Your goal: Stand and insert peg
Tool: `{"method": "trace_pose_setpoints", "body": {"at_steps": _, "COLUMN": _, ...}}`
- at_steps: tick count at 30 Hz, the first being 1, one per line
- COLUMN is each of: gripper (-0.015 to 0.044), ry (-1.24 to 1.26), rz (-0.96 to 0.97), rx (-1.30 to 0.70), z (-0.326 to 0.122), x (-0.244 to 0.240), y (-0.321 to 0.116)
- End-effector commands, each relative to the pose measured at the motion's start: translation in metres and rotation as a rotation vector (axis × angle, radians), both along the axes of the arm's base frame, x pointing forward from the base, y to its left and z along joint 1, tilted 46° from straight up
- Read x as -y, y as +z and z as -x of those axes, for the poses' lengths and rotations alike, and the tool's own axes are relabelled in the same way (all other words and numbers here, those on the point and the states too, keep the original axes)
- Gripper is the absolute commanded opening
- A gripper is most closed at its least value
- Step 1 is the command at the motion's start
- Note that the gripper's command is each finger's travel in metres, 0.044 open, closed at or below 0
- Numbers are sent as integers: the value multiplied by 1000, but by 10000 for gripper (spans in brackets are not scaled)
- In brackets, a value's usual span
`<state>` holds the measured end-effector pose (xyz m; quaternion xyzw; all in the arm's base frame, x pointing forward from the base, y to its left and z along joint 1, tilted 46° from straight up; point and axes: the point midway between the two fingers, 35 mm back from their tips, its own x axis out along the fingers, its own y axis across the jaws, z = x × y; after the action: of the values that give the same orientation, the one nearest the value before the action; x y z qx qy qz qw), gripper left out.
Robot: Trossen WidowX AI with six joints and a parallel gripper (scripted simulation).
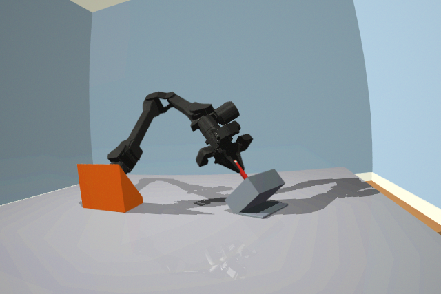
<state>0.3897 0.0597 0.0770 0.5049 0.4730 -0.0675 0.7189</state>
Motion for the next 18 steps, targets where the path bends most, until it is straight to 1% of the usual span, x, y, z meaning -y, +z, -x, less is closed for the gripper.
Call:
{"method": "trace_pose_setpoints", "body": {"at_steps": 1, "gripper": 0, "ry": 0, "rz": 0, "rx": -8, "z": -1, "x": 0, "y": -4}}
{"method": "trace_pose_setpoints", "body": {"at_steps": 18, "gripper": 0, "ry": 0, "rz": 0, "rx": -8, "z": -3, "x": -2, "y": -8}}
